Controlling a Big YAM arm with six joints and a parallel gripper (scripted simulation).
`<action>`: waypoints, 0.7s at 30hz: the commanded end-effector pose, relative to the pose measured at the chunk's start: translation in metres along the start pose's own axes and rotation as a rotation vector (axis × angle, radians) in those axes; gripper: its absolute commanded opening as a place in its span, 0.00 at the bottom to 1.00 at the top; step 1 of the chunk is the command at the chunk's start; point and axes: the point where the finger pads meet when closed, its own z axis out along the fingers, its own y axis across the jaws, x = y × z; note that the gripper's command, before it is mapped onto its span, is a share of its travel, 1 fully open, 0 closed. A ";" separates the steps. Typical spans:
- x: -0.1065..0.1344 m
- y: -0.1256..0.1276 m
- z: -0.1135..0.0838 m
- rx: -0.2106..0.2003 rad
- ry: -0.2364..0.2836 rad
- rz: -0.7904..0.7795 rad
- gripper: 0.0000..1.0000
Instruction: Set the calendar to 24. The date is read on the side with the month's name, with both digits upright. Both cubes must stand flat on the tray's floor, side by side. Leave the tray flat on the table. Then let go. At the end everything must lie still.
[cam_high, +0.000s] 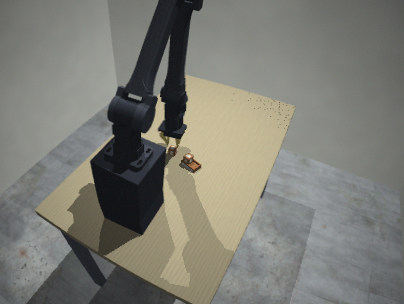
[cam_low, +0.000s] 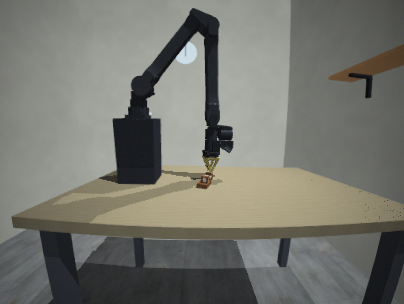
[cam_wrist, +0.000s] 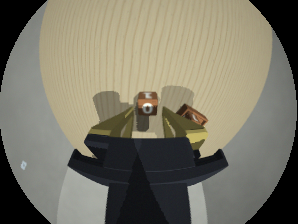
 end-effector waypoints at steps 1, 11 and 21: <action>-0.006 -0.002 -0.009 0.002 -0.025 -0.013 0.44; -0.003 0.003 -0.029 0.001 -0.015 -0.011 0.44; -0.003 0.003 -0.054 0.001 -0.015 -0.005 0.44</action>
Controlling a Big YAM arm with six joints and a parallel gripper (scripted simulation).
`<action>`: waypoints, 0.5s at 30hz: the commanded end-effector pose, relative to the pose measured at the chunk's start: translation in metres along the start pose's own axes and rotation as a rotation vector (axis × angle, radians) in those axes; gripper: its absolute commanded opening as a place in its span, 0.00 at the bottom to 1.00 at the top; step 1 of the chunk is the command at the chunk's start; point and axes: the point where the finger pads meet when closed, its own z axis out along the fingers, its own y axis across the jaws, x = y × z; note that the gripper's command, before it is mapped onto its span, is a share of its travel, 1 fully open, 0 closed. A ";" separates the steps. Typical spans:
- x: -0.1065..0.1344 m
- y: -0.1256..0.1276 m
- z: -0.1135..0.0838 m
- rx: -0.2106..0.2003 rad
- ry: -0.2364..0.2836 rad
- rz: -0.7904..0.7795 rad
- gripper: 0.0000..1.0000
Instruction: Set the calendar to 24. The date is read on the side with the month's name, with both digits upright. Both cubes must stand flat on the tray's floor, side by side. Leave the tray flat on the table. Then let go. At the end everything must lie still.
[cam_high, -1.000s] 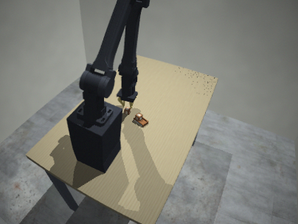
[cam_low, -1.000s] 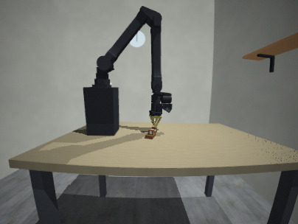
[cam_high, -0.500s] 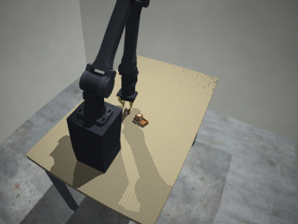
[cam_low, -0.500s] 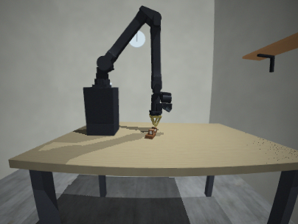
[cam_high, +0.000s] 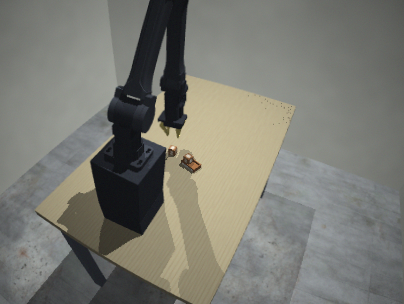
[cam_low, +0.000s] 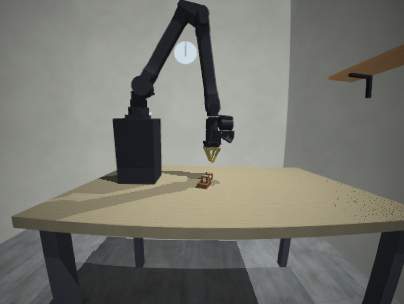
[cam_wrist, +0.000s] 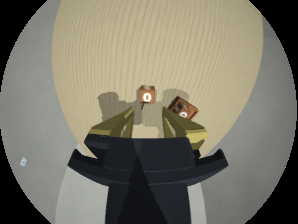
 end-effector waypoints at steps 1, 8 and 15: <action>0.009 0.003 -0.001 0.000 0.025 0.008 0.44; -0.001 0.002 -0.006 0.000 -0.021 0.014 0.44; 0.008 0.000 0.004 -0.003 -0.131 0.002 0.44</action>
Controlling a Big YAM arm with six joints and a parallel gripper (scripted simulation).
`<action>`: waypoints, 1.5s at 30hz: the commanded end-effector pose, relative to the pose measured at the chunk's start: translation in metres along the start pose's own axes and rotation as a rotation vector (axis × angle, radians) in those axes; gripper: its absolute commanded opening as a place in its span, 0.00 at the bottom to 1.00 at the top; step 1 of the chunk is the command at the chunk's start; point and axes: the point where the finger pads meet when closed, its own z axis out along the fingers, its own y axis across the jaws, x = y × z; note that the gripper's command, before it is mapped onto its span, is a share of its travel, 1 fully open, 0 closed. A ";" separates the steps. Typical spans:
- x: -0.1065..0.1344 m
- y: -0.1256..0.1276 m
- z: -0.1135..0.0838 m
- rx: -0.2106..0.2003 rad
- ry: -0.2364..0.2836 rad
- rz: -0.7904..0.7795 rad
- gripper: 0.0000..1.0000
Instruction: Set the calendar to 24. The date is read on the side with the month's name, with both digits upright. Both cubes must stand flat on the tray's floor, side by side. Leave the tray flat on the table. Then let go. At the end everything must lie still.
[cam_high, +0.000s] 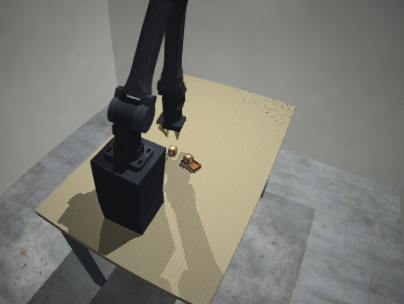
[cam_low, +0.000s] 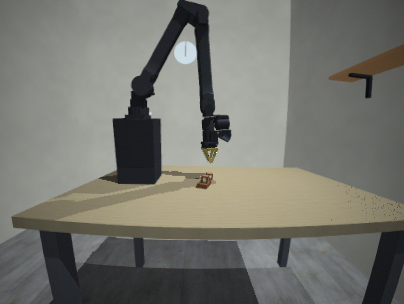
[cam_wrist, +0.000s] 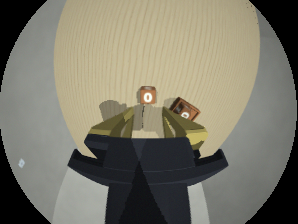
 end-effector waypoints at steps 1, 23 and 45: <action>0.003 -0.002 0.002 -0.002 -0.056 -0.008 0.44; 0.005 -0.003 0.003 0.000 -0.272 -0.004 0.44; 0.012 -0.003 -0.001 0.002 -0.459 -0.005 0.44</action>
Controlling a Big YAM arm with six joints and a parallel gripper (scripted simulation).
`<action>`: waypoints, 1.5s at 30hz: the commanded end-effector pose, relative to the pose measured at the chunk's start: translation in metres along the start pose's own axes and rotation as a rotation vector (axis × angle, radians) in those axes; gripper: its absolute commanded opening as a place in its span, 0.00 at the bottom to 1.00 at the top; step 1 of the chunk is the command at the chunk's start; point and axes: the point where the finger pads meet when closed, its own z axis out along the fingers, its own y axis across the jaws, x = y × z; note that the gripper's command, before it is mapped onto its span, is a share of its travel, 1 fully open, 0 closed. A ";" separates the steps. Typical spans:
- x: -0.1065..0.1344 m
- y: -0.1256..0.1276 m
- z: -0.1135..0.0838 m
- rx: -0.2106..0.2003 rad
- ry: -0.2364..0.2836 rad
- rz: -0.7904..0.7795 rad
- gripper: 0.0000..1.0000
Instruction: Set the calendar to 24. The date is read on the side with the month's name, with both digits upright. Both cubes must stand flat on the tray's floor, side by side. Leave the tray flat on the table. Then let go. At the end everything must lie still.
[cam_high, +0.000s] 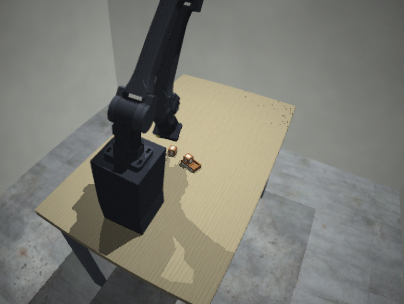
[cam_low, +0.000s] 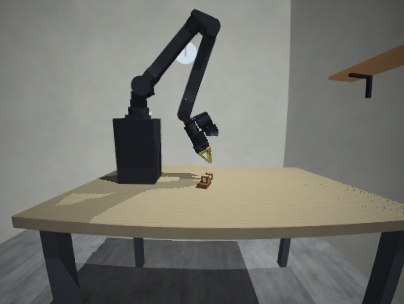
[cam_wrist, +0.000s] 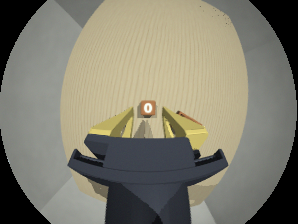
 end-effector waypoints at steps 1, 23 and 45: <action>0.006 -0.003 -0.003 0.003 -0.029 -0.009 0.44; -0.003 -0.003 -0.014 0.005 -0.268 -0.016 0.44; 0.001 -0.003 -0.004 0.007 -0.262 -0.013 0.44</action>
